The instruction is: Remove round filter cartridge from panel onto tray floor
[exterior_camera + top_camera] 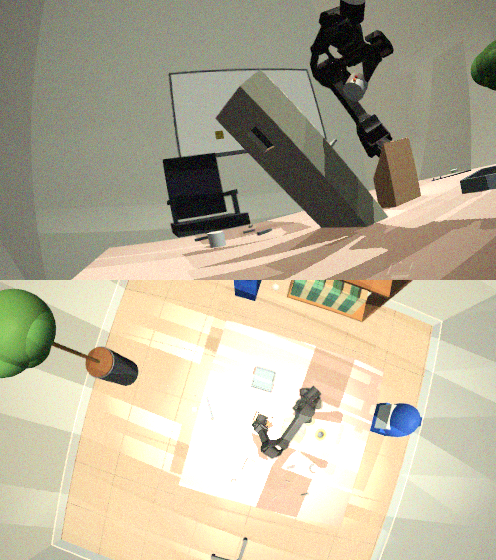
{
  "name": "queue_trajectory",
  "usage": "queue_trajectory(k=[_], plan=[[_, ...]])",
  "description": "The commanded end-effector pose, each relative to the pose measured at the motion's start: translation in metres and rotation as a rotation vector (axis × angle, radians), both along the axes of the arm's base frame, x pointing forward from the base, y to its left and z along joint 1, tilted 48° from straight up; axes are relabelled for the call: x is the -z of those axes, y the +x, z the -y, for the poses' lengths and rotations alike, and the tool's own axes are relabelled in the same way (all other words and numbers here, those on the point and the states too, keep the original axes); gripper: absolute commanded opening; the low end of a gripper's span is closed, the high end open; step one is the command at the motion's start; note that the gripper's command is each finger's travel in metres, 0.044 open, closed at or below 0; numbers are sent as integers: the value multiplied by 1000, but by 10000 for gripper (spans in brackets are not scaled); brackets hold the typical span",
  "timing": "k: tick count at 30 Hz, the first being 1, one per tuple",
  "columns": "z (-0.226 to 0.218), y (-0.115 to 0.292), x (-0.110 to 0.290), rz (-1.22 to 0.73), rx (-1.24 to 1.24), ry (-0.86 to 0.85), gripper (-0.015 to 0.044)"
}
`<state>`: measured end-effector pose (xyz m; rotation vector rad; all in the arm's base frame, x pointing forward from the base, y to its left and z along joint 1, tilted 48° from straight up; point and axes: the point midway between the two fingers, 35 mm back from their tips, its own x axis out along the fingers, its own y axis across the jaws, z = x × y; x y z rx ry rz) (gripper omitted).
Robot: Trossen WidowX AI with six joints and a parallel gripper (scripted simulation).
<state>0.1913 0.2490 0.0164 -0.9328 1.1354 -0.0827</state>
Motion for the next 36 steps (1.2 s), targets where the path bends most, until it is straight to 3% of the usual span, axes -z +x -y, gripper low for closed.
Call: queue_trajectory(k=[1, 14, 20, 36], plan=[[-11, -23, 24, -136, -115, -16, 0], [-45, -108, 88, -561, -564, -7, 0], [-46, -113, 91, -581, -590, -6, 0], [-4, -216, 161, -842, -843, 10, 0]])
